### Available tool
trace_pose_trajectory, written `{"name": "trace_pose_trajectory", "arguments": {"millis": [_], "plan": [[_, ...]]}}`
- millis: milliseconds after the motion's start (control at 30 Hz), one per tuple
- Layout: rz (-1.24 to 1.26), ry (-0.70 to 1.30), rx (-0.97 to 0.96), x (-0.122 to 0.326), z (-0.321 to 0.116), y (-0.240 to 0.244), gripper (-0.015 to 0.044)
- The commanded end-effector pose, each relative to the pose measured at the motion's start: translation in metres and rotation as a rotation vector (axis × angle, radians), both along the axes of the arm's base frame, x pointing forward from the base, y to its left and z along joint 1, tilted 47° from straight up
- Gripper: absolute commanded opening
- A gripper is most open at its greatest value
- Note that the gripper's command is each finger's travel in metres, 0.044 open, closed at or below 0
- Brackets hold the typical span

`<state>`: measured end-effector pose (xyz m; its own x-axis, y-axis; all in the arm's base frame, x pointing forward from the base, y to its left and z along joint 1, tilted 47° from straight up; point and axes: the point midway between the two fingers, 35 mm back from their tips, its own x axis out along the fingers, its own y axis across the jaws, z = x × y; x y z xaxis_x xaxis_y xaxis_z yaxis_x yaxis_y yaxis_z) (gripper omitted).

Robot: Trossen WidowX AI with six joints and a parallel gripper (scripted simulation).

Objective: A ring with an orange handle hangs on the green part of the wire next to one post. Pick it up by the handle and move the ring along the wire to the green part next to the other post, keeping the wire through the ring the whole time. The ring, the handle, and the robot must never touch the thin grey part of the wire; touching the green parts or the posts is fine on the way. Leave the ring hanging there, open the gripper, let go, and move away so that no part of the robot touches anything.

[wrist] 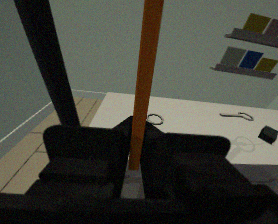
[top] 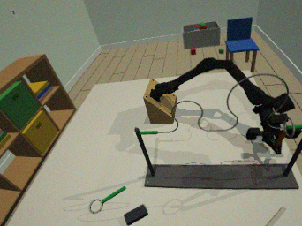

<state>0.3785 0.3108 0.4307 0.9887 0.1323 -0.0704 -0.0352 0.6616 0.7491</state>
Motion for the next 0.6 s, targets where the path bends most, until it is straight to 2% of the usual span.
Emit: {"name": "trace_pose_trajectory", "arguments": {"millis": [0, 567], "plan": [[0.06, 0.061, -0.004, -0.011, -0.005, -0.005, -0.015], [0.204, 0.207, -0.062, -0.035, -0.018, -0.026, -0.015]]}}
